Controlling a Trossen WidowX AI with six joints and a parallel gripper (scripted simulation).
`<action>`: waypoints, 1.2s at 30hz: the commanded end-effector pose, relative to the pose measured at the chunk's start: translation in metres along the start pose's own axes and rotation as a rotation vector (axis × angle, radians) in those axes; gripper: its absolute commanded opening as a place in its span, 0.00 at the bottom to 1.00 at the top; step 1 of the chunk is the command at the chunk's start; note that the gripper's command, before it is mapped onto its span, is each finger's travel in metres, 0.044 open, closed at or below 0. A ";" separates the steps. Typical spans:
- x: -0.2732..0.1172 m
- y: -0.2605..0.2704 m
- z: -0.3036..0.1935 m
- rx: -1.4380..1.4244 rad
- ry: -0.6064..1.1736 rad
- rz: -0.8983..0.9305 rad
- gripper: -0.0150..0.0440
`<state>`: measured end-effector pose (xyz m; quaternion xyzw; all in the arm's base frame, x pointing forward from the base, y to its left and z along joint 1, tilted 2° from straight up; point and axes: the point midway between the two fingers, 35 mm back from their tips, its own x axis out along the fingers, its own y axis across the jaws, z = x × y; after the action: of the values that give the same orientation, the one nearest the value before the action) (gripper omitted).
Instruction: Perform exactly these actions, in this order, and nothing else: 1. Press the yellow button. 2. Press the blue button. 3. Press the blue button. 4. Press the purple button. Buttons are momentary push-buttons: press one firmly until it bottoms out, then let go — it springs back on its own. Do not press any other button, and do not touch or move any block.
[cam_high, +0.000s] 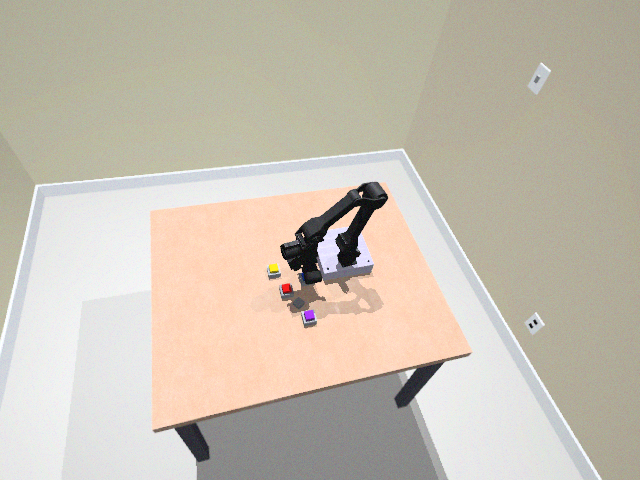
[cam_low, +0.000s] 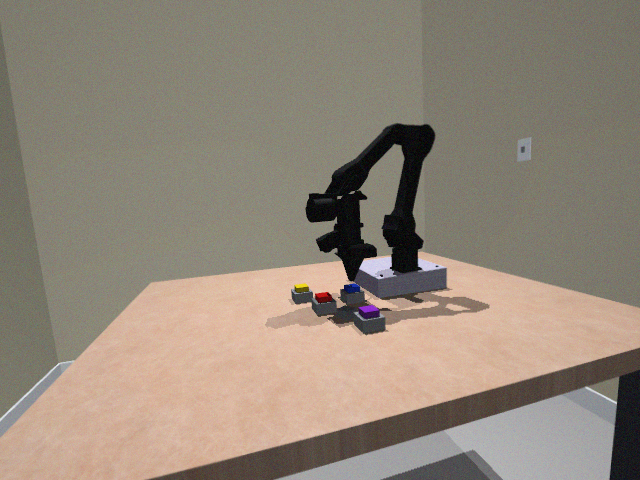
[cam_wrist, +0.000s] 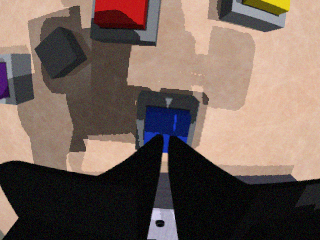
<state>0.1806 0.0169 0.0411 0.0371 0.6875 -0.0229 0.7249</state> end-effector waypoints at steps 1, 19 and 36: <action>0.006 -0.001 -0.001 0.005 0.002 -0.006 0.29; 0.023 -0.001 -0.002 0.005 0.002 -0.006 0.29; -0.012 -0.001 -0.001 0.005 0.002 -0.006 0.29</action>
<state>0.1790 0.0168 0.0463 0.0373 0.6885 -0.0233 0.7239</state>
